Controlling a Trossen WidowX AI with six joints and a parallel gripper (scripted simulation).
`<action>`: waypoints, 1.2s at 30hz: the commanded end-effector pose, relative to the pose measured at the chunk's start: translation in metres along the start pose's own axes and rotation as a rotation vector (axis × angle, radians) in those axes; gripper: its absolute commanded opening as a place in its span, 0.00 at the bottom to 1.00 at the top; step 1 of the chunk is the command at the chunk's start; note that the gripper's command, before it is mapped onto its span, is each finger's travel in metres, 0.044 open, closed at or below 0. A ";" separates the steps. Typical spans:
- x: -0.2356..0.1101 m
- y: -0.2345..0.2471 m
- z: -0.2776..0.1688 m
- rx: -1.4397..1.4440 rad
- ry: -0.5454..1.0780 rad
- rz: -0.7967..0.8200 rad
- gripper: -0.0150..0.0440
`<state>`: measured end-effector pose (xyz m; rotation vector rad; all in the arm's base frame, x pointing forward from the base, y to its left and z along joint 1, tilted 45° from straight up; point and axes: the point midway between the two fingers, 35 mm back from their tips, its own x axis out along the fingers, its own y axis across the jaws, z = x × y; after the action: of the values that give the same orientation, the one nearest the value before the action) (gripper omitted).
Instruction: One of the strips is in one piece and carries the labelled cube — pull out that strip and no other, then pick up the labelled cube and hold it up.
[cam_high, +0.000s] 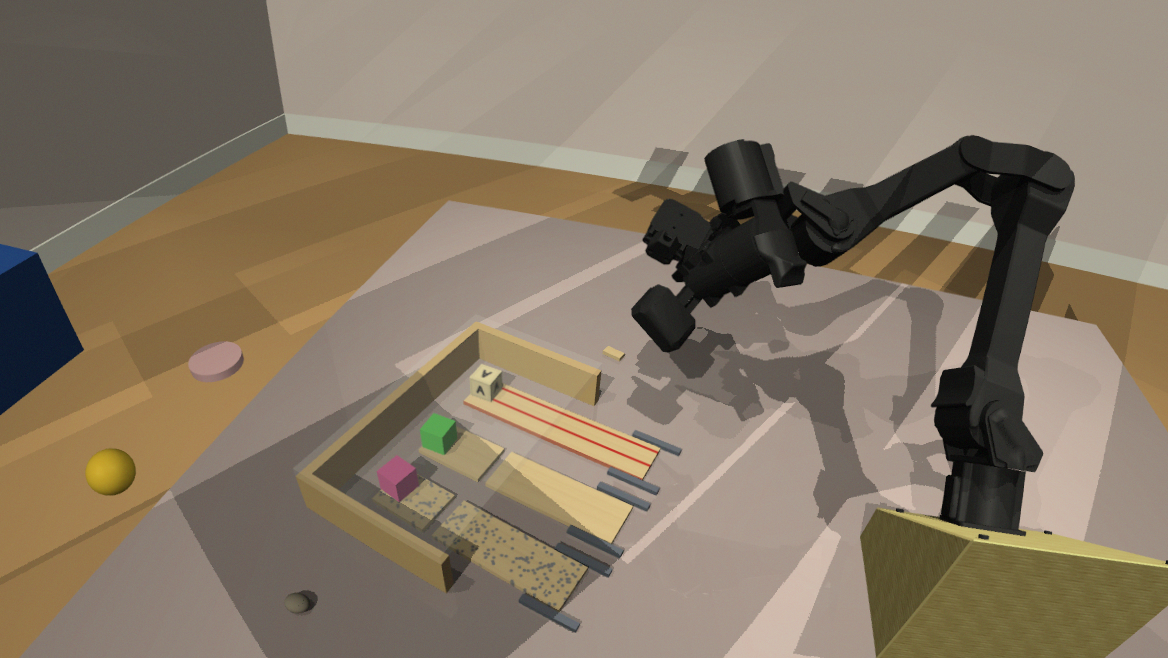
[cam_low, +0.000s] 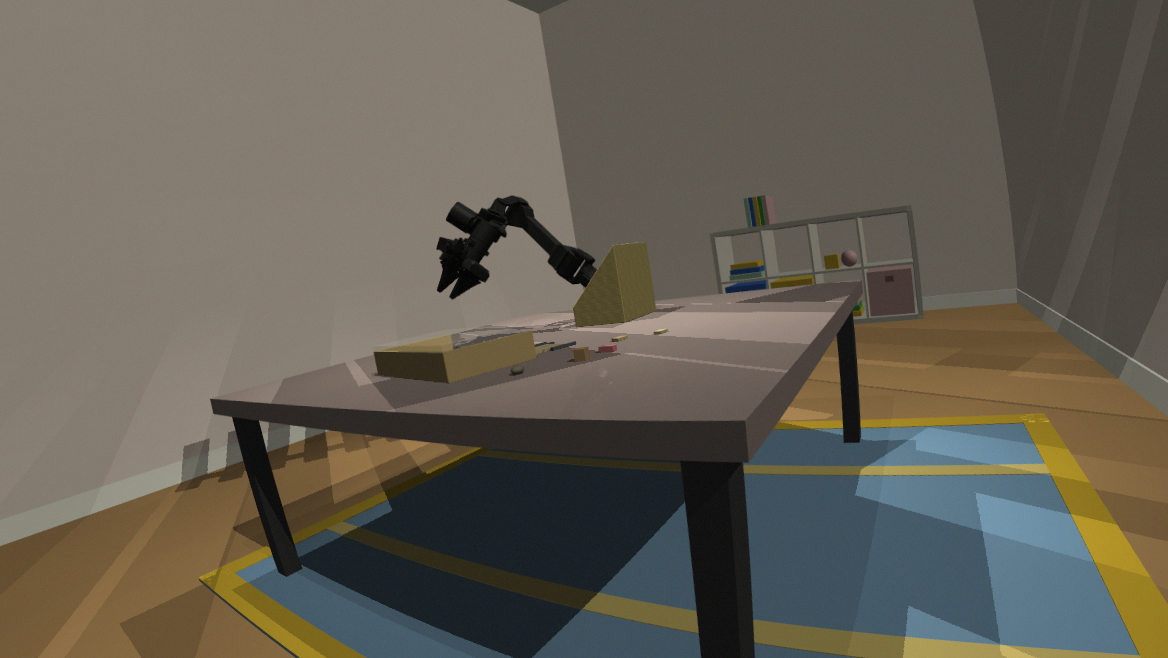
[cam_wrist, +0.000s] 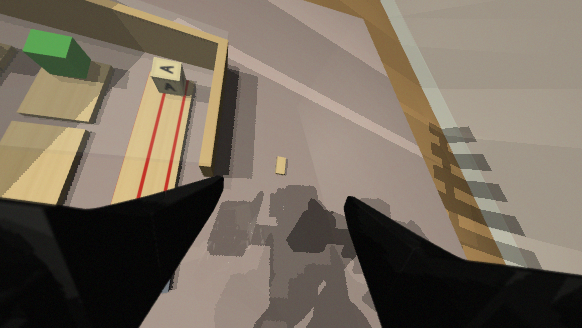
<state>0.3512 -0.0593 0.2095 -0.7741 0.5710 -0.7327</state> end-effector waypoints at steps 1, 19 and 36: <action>-0.035 0.050 0.001 -0.013 -0.084 0.129 0.93; -0.139 0.144 -0.025 -0.059 -0.278 0.446 0.93; -0.078 0.152 -0.019 -0.088 0.079 0.419 0.53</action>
<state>0.3335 0.0859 0.1004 -0.7148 0.6910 -0.2925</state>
